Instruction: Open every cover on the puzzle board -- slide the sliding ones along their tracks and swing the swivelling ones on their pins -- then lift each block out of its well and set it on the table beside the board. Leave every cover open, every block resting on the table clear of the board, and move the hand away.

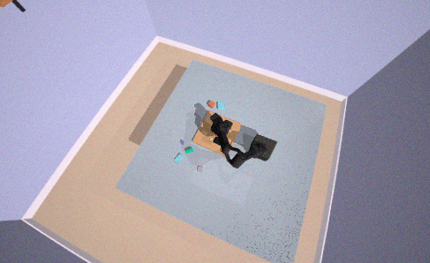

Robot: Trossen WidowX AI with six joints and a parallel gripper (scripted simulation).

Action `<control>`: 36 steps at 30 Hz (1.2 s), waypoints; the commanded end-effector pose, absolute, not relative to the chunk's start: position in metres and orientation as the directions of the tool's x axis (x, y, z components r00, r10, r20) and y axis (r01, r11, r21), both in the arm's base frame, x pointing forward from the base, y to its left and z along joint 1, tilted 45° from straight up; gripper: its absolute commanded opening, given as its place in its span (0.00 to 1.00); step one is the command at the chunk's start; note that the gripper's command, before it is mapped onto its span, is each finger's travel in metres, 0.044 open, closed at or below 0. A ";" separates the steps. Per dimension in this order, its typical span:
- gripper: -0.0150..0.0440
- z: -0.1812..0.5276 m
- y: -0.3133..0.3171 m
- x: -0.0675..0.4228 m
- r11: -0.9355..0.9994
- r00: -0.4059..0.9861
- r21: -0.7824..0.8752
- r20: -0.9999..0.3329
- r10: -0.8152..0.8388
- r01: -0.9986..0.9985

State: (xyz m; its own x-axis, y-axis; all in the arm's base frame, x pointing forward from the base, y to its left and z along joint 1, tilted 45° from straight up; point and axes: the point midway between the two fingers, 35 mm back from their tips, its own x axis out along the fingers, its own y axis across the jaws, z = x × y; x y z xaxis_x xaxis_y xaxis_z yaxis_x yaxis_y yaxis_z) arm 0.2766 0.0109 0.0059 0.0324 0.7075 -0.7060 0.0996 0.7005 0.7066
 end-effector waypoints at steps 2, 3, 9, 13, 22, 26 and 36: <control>0.25 0.003 0.014 0.251 0.706 0.027 0.701 -0.707 0.706 -0.104; 0.25 0.003 0.015 0.246 0.702 0.027 0.696 -0.707 0.706 -0.149; 0.25 0.002 0.017 0.232 0.688 0.027 0.679 -0.707 0.707 -0.255; 0.25 -0.002 0.020 0.233 0.689 0.027 0.679 -0.707 0.706 -0.255; 0.25 -0.016 0.035 0.234 0.707 0.027 0.706 -0.708 0.706 0.042; 0.25 -0.021 0.040 0.233 0.647 0.027 0.660 -0.707 0.706 0.382; 0.25 -0.032 0.053 0.231 0.200 0.027 0.237 -0.705 0.708 0.951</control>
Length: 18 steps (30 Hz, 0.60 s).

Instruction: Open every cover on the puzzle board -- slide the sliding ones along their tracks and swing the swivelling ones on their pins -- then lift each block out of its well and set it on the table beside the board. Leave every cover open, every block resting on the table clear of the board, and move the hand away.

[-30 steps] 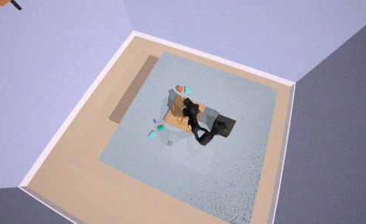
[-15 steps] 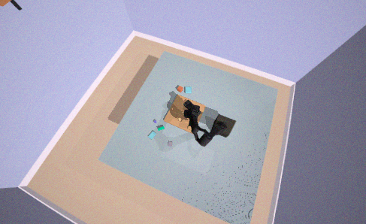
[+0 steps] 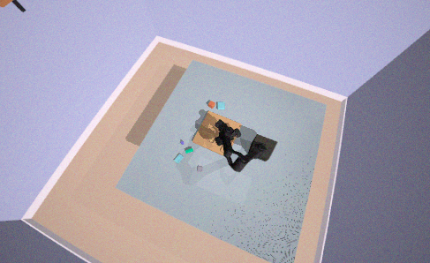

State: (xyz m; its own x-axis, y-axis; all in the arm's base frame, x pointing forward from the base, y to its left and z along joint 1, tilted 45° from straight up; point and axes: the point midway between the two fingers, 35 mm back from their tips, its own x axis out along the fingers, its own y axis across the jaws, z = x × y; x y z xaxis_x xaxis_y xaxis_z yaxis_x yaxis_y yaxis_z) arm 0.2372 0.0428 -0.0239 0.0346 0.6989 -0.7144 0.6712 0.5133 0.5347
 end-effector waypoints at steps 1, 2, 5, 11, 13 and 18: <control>0.25 -0.032 0.054 0.231 0.171 0.027 0.209 -0.705 0.709 0.963; 0.25 -0.032 0.054 0.231 0.162 0.027 0.199 -0.705 0.709 0.967; 0.25 -0.033 0.054 0.231 0.162 0.027 0.199 -0.705 0.709 0.967; 0.25 -0.033 0.054 0.231 0.162 0.027 0.199 -0.705 0.709 0.967; 0.25 -0.034 0.055 0.231 0.162 0.027 0.199 -0.705 0.709 0.967; 0.25 -0.037 0.059 0.231 0.162 0.027 0.199 -0.705 0.709 0.967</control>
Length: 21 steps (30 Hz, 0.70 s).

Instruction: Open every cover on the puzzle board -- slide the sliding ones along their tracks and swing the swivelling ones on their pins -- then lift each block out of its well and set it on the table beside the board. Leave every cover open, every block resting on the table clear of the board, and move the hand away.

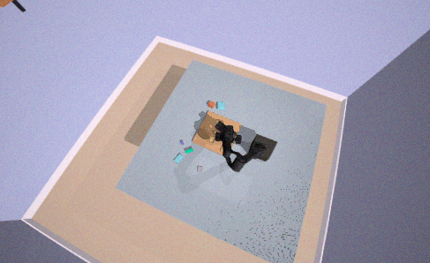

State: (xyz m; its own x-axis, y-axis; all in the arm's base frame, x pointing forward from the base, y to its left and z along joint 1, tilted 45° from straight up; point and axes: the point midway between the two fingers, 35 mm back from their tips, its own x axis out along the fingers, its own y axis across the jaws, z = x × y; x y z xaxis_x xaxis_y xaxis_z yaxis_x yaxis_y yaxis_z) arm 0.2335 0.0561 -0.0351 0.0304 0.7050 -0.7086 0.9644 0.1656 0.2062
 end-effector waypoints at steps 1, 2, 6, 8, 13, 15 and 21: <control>0.25 -0.038 0.060 0.231 0.162 0.027 0.199 -0.705 0.709 0.967; 0.25 -0.038 0.061 0.231 0.162 0.027 0.199 -0.705 0.709 0.967; 0.25 -0.040 0.063 0.231 0.161 0.026 0.199 -0.705 0.709 0.967; 0.25 -0.040 0.063 0.231 0.161 0.026 0.199 -0.705 0.709 0.967; 0.25 -0.040 0.063 0.231 0.161 0.026 0.199 -0.705 0.709 0.967; 0.25 -0.041 0.062 0.231 0.161 0.026 0.199 -0.705 0.709 0.967; 0.25 -0.046 0.059 0.228 0.162 0.026 0.199 -0.705 0.709 0.967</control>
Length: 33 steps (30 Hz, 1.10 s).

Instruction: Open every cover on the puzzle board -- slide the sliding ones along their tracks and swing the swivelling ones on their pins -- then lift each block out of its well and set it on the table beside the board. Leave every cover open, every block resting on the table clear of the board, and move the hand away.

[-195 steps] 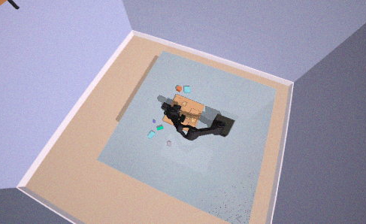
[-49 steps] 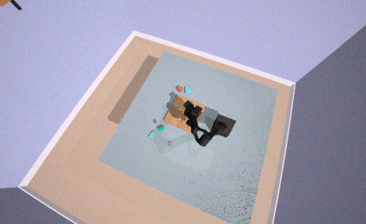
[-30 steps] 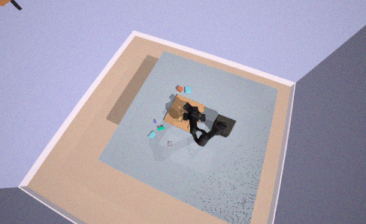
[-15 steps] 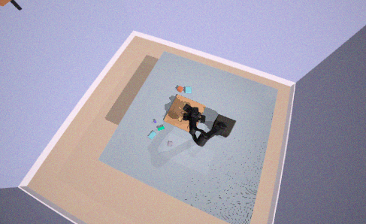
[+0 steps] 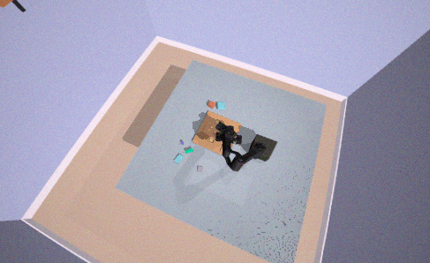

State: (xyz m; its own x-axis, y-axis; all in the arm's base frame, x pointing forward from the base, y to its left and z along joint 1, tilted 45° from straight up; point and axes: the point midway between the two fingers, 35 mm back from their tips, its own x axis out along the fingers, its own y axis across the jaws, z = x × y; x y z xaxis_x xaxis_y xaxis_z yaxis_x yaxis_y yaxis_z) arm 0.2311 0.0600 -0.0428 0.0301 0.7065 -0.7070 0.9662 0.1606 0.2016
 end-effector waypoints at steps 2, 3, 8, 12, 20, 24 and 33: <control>0.25 -0.048 0.058 0.226 0.162 0.026 0.199 -0.705 0.709 0.967; 0.25 -0.050 0.057 0.226 0.162 0.026 0.199 -0.705 0.709 0.967; 0.25 -0.054 0.054 0.223 0.175 0.026 0.212 -0.705 0.709 0.962; 0.25 -0.054 0.054 0.223 0.322 0.026 0.356 -0.705 0.709 0.877; 0.25 -0.054 0.054 0.223 0.666 0.026 0.681 -0.705 0.709 0.304; 0.25 -0.054 0.054 0.224 0.705 0.026 0.705 -0.705 0.709 -0.081; 0.25 -0.054 0.054 0.224 0.661 0.026 0.650 -0.705 0.709 -0.375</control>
State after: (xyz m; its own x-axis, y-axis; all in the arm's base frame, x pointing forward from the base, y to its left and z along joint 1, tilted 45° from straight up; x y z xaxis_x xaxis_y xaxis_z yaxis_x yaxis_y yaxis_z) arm 0.2260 0.0529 -0.0525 0.0348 0.7106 -0.7027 -0.1603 0.6980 0.6979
